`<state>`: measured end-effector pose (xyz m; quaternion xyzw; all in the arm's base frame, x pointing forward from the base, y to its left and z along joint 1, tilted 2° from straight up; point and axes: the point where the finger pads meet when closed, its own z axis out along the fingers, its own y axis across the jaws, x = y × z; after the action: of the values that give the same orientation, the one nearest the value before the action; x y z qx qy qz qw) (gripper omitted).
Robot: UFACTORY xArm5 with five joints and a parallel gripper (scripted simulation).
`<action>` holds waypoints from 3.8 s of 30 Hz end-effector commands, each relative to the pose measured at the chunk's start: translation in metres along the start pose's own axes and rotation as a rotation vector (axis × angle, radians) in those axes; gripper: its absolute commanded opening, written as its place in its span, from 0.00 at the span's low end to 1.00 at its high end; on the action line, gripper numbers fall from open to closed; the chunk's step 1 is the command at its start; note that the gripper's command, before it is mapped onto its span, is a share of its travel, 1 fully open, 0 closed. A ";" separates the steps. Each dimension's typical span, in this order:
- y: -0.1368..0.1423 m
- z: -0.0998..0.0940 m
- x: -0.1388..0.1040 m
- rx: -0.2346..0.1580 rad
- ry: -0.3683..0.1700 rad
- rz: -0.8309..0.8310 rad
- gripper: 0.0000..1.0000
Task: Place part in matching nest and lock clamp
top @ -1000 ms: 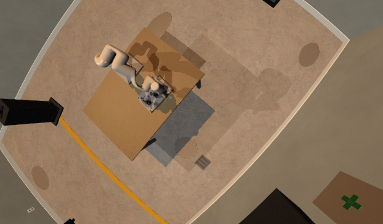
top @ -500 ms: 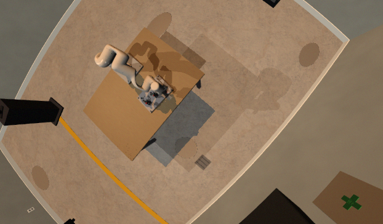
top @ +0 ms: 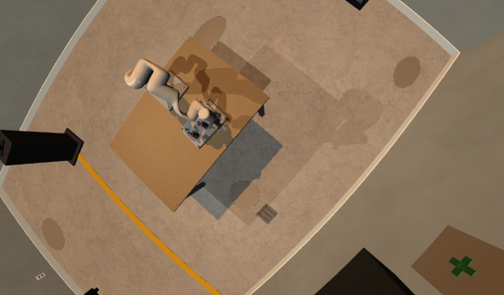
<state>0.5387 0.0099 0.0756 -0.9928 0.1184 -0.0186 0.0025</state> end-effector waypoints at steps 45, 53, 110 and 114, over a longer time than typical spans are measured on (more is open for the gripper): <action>0.000 -0.043 0.001 0.001 0.002 0.000 0.00; 0.000 -0.059 0.000 0.001 0.002 0.000 0.00; 0.000 -0.069 0.000 0.001 0.002 0.000 1.00; 0.000 -0.069 0.000 0.001 0.002 0.000 1.00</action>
<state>0.5355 0.0101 0.1427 -0.9928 0.1182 -0.0175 0.0024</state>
